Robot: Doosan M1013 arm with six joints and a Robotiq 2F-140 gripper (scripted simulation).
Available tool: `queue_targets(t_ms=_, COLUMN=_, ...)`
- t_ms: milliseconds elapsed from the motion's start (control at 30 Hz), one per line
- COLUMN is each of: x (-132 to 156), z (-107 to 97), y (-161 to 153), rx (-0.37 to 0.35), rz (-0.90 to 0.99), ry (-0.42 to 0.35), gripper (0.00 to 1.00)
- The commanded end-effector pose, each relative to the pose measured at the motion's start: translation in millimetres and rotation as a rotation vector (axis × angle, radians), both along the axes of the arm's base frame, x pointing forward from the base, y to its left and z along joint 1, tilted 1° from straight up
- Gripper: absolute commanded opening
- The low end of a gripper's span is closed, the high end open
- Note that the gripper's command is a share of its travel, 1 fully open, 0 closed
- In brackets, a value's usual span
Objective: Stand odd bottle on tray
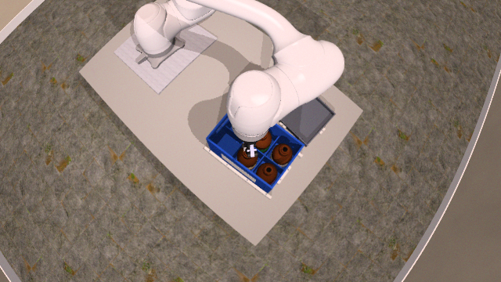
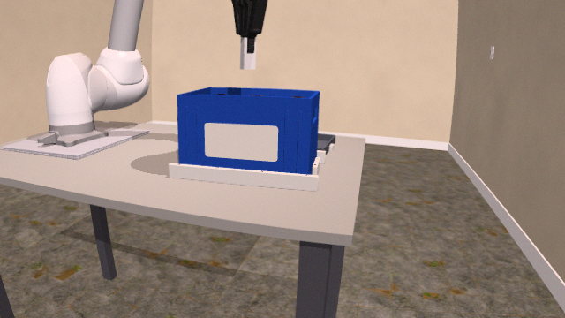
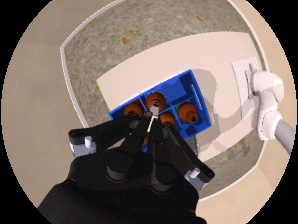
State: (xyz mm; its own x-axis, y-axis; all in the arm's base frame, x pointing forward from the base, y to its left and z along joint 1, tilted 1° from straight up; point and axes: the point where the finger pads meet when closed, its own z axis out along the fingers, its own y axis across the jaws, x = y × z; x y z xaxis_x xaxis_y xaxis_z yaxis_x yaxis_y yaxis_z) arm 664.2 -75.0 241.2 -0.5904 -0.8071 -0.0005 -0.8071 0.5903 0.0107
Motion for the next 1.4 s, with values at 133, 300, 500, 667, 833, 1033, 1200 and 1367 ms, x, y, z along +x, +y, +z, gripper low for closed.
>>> queue_targets(t_ms=133, x=-0.1, z=0.1, y=0.7, rx=0.0, rz=0.0, ry=0.0, gripper=0.0)
queue_targets(t_ms=300, x=-0.3, z=0.2, y=2.6, rx=0.001, rz=0.0, ry=0.0, gripper=0.0)
queue_targets(t_ms=500, x=-0.3, z=0.2, y=3.2, rx=0.001, rz=0.0, ry=0.0, gripper=0.38)
queue_targets(t_ms=667, x=-0.3, z=0.2, y=3.2, rx=0.001, rz=0.0, ry=0.0, gripper=0.38)
queue_targets(t_ms=833, x=-0.3, z=0.2, y=3.2, rx=0.001, rz=0.0, ry=0.0, gripper=0.38)
queue_targets(t_ms=1033, x=-0.3, z=0.2, y=3.2, rx=0.001, rz=0.0, ry=0.0, gripper=0.38)
queue_targets(t_ms=1200, x=-0.3, z=0.2, y=3.2, rx=0.001, rz=0.0, ry=0.0, gripper=0.38)
queue_targets(t_ms=1367, x=-0.3, z=0.2, y=3.2, rx=0.001, rz=0.0, ry=0.0, gripper=0.38)
